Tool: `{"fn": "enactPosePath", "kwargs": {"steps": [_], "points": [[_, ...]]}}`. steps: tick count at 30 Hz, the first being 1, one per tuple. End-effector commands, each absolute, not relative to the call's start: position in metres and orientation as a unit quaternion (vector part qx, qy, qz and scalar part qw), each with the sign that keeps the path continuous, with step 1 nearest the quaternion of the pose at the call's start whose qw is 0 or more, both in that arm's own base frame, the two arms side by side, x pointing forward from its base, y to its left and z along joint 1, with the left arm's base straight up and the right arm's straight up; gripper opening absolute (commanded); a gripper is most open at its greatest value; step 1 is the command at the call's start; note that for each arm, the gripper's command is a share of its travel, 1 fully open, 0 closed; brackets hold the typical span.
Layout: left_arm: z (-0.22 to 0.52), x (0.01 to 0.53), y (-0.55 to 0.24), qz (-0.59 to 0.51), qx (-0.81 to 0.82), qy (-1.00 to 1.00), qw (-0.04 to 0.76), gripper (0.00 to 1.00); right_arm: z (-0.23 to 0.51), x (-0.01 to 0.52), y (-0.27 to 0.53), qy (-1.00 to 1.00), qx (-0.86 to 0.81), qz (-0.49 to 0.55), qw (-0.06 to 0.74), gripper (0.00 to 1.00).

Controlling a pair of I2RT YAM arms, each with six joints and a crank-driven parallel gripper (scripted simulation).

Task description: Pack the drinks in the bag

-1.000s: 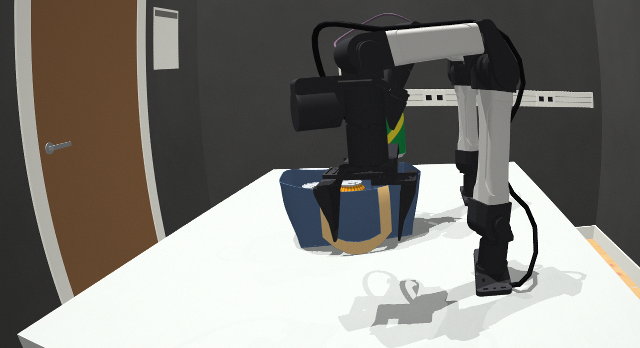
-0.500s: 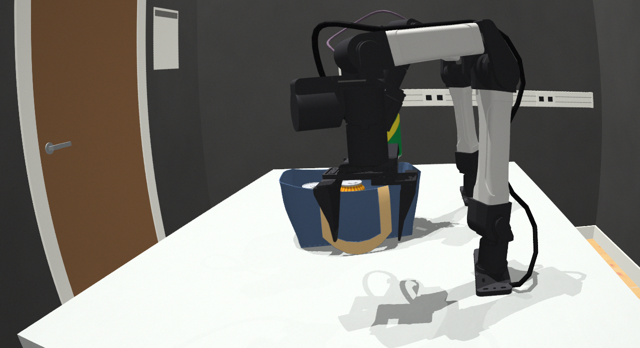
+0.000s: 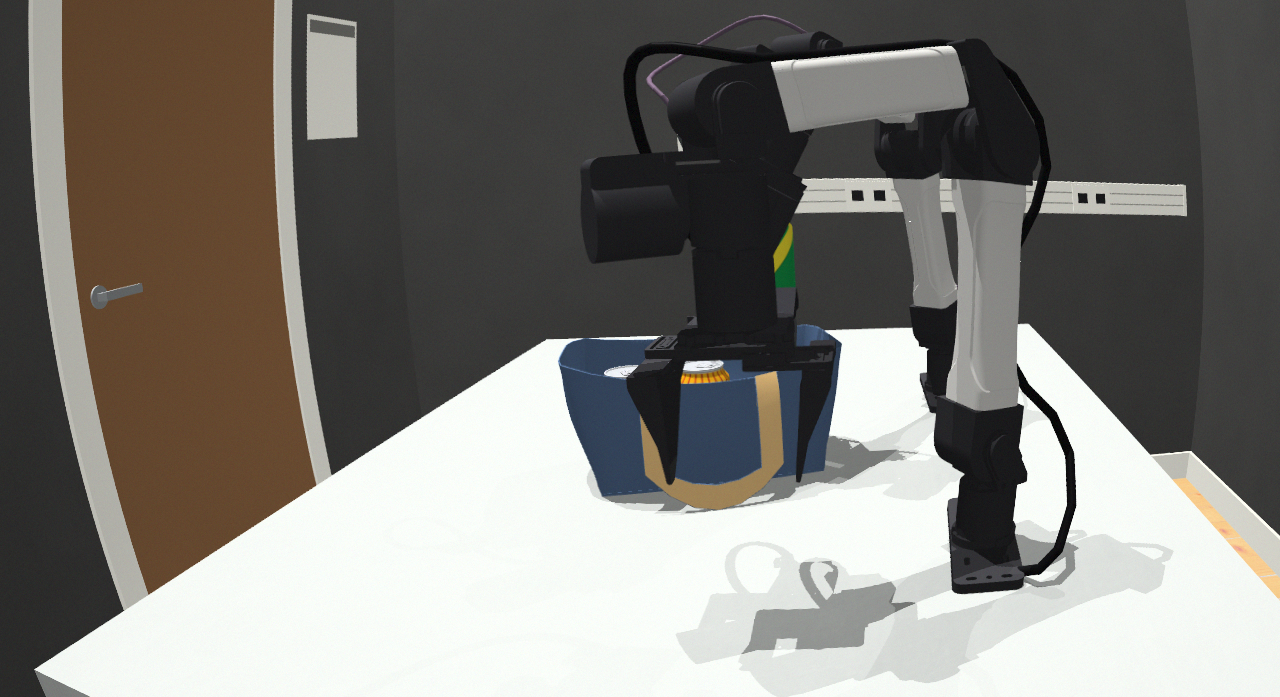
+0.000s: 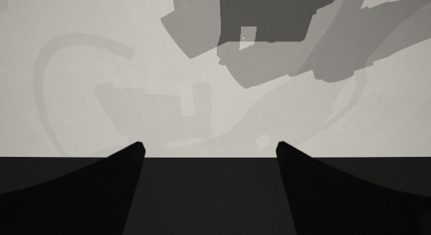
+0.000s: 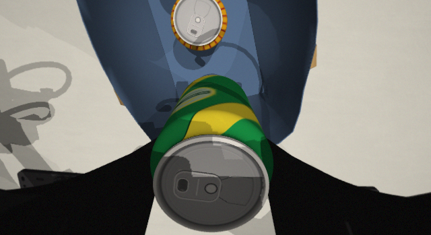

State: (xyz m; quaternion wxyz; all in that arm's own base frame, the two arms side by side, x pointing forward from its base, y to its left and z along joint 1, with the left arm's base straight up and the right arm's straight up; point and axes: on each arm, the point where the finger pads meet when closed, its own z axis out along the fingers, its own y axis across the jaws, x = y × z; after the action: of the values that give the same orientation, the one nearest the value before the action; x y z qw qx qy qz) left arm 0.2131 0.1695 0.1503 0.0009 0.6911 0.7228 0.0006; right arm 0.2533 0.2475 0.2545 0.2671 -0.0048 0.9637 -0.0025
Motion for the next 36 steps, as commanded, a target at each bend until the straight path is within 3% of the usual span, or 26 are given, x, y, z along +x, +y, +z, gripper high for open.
{"fn": "enactPosePath", "kwargs": {"steps": [1, 36], "points": [[0.168, 0.222, 0.176, 0.038, 0.689, 0.724, 0.014, 1.00, 0.284, 0.261, 0.244, 0.950, 0.013, 0.030, 0.310, 0.74], [0.168, 0.222, 0.176, 0.038, 0.689, 0.724, 0.014, 1.00, 0.247, 0.258, 0.246, 0.952, 0.004, 0.026, 0.305, 0.74]]}}
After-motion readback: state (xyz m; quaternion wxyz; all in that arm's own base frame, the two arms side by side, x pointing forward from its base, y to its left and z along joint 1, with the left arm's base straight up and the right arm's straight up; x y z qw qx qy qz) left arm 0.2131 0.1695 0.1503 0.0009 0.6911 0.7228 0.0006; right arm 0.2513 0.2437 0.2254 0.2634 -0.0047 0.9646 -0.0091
